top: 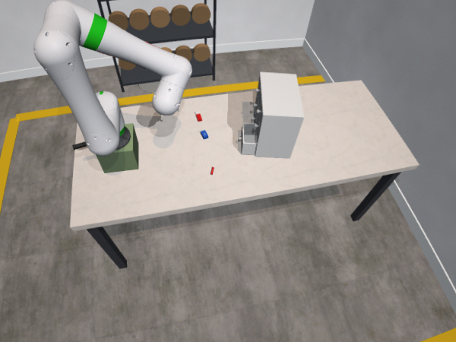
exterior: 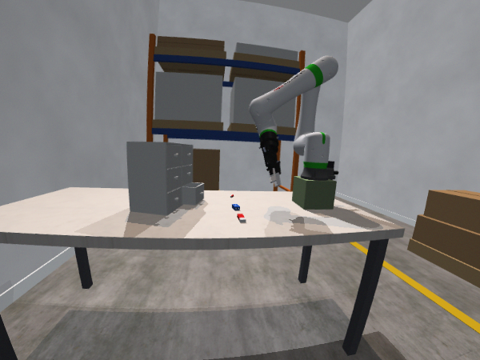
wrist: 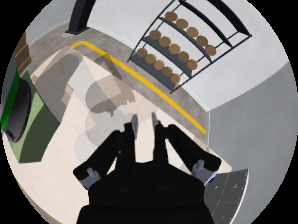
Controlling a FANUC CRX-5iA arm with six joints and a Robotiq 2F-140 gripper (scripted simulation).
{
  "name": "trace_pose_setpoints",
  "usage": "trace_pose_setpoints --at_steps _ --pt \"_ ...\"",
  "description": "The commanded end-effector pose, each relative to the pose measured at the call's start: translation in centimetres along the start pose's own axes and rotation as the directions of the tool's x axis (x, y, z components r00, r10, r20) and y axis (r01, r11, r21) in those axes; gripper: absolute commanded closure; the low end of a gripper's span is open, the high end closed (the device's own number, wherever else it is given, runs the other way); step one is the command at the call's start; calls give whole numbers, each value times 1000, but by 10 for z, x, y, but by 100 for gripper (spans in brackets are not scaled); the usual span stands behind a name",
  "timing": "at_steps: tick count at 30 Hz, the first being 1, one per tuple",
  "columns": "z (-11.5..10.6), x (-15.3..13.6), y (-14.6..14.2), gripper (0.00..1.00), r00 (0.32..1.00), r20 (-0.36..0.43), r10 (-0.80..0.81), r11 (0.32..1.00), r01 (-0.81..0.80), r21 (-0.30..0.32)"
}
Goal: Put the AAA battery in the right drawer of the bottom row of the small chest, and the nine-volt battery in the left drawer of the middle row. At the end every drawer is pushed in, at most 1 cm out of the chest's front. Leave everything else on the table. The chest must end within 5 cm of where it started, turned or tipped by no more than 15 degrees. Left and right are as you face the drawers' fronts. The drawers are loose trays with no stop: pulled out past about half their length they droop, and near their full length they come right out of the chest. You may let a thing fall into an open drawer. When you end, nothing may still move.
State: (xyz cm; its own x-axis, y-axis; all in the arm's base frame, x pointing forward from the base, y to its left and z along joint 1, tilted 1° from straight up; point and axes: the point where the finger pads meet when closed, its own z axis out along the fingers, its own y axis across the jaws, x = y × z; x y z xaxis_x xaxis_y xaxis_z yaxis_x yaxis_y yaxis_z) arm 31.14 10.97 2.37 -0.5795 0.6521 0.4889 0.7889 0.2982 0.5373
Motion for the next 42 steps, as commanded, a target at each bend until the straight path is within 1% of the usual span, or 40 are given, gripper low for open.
trace_pose_setpoints --at_steps 1,2,3,4,5,6,7,9,10,13,15,17,18,22,36,38,40,41,42 --pt "-40 -23 -7 80 987 26 -158 962 148 228" --pt "-56 -35 -3 80 982 38 -185 952 169 254" --pt "-56 -35 -3 80 977 40 -209 940 190 284" --pt "-70 -46 2 80 970 52 -239 925 211 315" --pt "-70 -46 2 80 962 54 -267 908 232 349" --pt "-84 -56 9 80 952 64 -298 889 253 381" --pt "-84 -56 9 80 943 64 -326 868 272 416" --pt "-109 -72 22 80 918 81 -387 823 305 479" --pt "-109 -72 22 80 907 80 -414 797 318 513" --pt "-136 -87 40 80 862 97 -498 719 347 603" --pt "-148 -92 48 80 829 104 -549 662 355 660" --pt "-148 -92 48 80 829 104 -549 662 355 660" --pt "-151 -94 51 80 803 106 -587 612 355 707" --pt "-157 -96 55 80 793 110 -599 600 354 717" --pt "-157 -98 55 80 797 118 -592 607 345 716" --pt "-157 -107 53 80 818 164 -551 644 292 707" --pt "-158 -126 47 80 852 264 -453 717 172 676" --pt "-159 -139 43 80 865 331 -378 759 85 646" --pt "-160 -155 37 80 868 368 -333 780 34 625"
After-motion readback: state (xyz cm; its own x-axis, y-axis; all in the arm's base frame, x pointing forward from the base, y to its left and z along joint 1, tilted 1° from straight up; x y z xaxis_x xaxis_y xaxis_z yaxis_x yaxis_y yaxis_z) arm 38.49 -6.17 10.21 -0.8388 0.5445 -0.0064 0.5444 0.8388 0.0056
